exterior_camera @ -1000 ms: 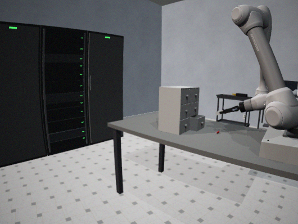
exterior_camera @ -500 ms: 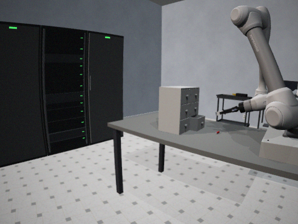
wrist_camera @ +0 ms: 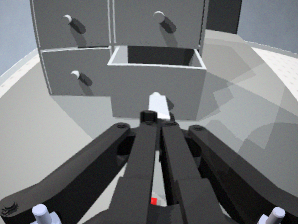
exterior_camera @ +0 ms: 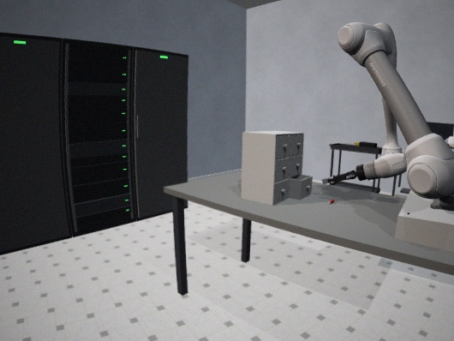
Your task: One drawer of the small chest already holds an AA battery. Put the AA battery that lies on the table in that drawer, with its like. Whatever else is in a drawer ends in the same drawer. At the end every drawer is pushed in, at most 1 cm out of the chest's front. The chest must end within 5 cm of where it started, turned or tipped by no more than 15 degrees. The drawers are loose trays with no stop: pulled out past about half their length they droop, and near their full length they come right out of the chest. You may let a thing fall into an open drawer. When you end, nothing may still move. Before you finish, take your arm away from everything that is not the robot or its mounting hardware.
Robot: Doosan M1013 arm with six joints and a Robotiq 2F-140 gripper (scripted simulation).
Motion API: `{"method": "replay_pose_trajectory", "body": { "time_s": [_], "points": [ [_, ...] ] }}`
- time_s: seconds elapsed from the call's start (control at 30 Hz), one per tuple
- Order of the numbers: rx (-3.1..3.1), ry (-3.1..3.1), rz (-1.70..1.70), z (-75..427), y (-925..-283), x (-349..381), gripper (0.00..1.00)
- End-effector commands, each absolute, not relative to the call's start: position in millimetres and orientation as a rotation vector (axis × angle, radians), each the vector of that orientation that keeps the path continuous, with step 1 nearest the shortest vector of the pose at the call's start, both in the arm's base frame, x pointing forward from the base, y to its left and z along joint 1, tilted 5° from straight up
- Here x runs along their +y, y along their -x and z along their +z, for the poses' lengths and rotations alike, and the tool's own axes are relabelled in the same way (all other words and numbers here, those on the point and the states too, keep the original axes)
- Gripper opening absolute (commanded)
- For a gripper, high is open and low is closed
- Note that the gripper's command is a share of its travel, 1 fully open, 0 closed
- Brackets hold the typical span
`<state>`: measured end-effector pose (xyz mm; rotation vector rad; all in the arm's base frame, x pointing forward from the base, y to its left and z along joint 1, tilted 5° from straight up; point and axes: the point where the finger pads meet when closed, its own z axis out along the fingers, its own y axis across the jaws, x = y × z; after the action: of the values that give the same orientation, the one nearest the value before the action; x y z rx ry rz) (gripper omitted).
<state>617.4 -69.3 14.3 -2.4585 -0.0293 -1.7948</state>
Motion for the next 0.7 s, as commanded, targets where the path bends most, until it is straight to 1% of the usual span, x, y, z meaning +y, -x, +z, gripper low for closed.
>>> {"method": "replay_pose_trajectory", "body": {
  "time_s": [0.0,0.27,0.67],
  "points": [
    [-0.029,2.458,-1.796,3,-627,-68,0.00],
    [-0.029,2.458,-1.796,-24,-646,-65,0.00],
    [-0.029,2.458,-1.796,-28,-649,-64,0.00]
  ]
}}
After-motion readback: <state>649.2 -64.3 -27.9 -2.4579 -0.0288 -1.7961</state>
